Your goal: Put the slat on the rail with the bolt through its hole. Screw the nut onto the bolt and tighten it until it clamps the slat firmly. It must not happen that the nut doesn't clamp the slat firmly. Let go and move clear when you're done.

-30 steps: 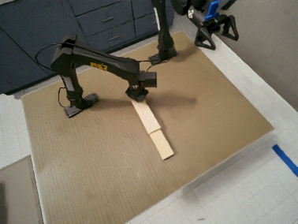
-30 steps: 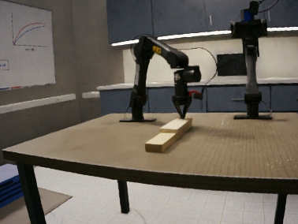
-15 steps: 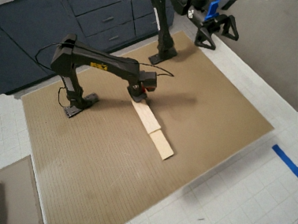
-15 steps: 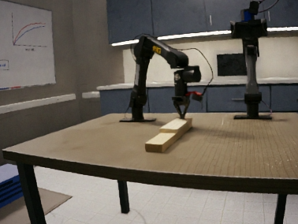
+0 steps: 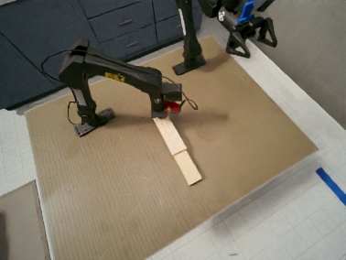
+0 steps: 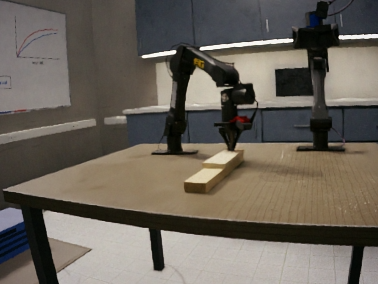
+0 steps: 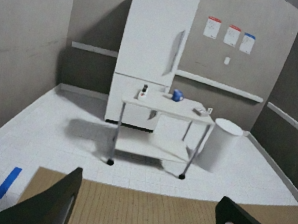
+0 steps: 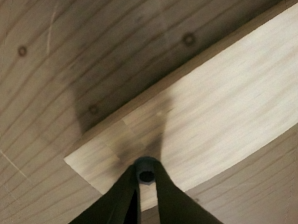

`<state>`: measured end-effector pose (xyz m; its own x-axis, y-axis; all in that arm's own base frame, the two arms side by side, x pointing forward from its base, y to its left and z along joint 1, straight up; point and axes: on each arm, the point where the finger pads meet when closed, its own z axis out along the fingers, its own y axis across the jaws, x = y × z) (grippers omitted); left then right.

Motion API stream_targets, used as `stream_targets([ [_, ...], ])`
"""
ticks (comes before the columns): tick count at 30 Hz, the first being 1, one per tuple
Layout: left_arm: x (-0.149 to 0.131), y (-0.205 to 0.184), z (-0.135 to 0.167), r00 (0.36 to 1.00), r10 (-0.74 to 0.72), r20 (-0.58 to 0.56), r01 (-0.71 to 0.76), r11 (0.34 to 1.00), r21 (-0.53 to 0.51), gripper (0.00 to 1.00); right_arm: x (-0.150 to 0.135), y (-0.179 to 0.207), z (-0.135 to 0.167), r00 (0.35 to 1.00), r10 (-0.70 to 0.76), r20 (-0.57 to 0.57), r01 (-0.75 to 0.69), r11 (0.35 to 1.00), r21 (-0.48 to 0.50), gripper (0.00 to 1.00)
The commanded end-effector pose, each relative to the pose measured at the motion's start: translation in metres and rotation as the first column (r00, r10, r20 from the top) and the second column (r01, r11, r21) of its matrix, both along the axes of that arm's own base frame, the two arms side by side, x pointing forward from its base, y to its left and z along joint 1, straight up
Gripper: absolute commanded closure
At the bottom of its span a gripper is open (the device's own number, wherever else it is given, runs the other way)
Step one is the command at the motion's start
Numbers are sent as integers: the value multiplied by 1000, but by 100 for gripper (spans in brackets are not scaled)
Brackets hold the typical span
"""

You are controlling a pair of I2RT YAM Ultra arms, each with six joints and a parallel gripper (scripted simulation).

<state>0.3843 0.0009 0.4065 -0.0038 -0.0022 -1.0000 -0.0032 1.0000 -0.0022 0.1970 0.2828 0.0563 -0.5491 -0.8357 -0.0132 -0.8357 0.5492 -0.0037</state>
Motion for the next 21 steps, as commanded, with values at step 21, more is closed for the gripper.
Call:
stream_targets([
  [21, -1, 0, 5, 1000, 0, 12, 0, 1000, 0, 0, 1, 3, 3, 644, -765, -16, 765, 645, -4, 89],
])
